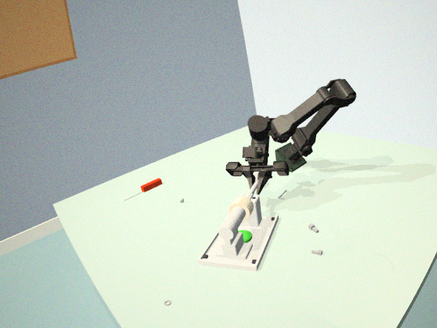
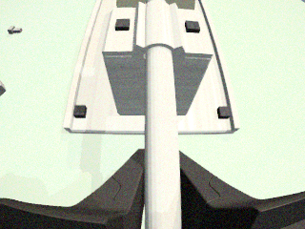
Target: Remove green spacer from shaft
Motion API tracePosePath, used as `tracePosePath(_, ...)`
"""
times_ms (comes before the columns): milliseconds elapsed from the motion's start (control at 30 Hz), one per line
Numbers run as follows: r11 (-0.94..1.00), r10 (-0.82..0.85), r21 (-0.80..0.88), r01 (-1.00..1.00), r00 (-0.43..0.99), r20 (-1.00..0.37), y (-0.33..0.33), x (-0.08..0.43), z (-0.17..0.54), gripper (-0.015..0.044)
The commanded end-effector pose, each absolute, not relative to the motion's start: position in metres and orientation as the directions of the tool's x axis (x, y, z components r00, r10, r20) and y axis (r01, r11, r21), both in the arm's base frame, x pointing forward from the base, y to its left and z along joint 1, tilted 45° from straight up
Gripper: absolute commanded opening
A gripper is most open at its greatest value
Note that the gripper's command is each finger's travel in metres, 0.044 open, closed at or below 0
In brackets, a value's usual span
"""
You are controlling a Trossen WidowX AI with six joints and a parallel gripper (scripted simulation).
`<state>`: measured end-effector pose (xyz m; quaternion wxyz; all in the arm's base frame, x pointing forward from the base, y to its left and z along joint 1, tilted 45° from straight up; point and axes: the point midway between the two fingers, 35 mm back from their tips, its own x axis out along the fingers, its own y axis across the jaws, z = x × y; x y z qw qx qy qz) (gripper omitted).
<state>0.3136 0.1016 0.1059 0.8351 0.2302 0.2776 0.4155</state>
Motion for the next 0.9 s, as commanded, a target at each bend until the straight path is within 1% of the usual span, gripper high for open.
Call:
tracePosePath(0, 0.551, 0.82, 0.615, -0.564, 0.505, -0.271, 0.1018, 0.3171, 0.1074, 0.0)
tracePosePath(867, 0.551, 0.82, 0.614, -0.565, 0.505, -0.271, 0.1054, 0.3234, 0.1101, 0.0)
